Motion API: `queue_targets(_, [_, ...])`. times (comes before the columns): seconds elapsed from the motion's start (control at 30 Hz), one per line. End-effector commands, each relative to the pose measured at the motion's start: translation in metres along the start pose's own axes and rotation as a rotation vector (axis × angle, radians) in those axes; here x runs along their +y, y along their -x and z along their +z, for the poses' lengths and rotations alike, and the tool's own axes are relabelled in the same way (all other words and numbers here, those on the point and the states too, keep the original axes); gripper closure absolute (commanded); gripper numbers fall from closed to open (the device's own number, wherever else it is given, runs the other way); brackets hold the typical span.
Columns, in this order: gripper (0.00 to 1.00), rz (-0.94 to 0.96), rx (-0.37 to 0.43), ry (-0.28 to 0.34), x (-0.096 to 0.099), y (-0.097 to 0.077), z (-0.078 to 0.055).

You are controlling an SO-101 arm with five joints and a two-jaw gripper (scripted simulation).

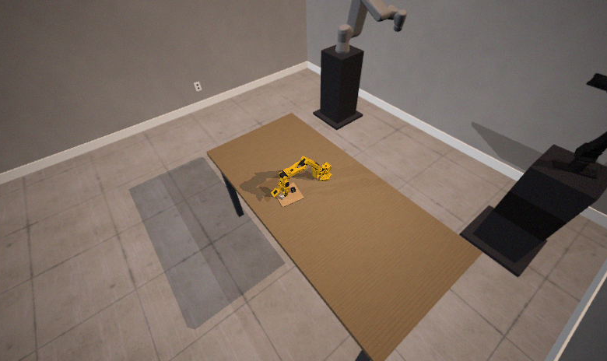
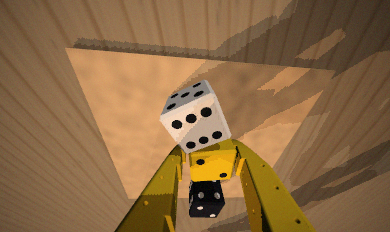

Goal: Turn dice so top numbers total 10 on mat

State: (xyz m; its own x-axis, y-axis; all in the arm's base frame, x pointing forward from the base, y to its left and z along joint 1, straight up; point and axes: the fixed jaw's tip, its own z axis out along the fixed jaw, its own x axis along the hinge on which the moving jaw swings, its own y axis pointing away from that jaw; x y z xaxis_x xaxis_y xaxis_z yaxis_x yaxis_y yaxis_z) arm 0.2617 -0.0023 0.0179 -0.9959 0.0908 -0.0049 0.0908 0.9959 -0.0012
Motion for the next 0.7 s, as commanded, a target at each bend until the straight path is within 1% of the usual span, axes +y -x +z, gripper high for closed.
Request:
queue_targets(0.0, [0.85, -0.002, -0.044, 0.003, -0.0025, 0.0048, -0.0083])
queue_targets(0.53, [0.88, -0.002, -0.044, 0.003, -0.0039, 0.0048, -0.0083])
queue_targets(0.67, [0.91, -0.002, -0.044, 0.003, -0.0039, 0.0048, -0.0083])
